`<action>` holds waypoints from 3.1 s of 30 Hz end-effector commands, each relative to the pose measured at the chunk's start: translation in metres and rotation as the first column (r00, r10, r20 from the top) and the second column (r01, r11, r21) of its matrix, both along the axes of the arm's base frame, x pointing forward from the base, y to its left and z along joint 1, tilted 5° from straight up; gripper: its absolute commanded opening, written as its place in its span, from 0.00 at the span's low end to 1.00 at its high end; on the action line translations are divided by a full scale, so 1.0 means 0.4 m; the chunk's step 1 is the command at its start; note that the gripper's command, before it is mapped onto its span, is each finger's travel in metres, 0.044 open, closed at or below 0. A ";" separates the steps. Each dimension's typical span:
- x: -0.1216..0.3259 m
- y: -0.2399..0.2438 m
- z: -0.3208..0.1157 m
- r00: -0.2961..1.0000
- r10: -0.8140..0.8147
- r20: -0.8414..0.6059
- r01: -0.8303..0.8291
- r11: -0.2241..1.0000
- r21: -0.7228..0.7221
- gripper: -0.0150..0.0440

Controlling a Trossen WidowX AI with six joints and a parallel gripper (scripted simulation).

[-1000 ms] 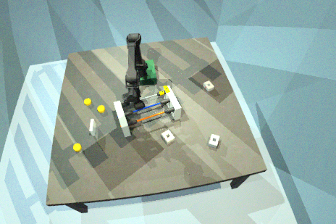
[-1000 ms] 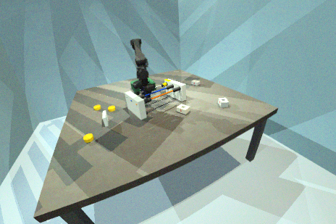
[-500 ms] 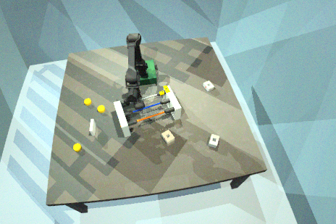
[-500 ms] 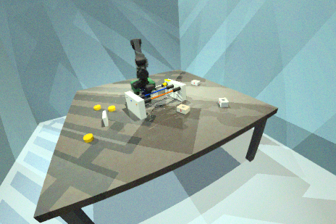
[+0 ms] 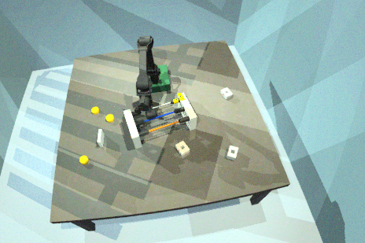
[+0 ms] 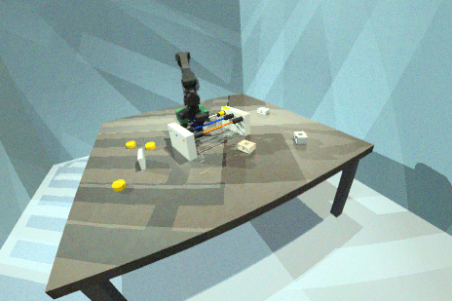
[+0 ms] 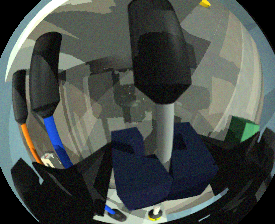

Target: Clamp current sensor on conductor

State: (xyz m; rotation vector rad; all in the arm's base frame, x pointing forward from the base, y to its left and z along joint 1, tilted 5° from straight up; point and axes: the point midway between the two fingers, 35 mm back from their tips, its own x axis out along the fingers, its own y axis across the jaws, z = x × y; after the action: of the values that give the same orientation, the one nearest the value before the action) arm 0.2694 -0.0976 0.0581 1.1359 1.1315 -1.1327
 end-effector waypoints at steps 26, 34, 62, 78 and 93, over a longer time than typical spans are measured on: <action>-0.003 0.003 0.040 1.000 0.002 -0.001 -0.002 1.000 0.000 0.25; -0.003 0.003 0.040 1.000 0.002 -0.001 -0.002 1.000 0.000 0.25; -0.003 0.003 0.040 1.000 0.002 -0.001 -0.002 1.000 0.000 0.25; -0.003 0.003 0.040 1.000 0.002 -0.001 -0.002 1.000 0.000 0.25; -0.003 0.003 0.040 1.000 0.002 -0.001 -0.002 1.000 0.000 0.25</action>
State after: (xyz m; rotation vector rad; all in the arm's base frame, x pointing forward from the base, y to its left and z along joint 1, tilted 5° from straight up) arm 0.2680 -0.0879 0.0680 1.1405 1.1673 -1.1104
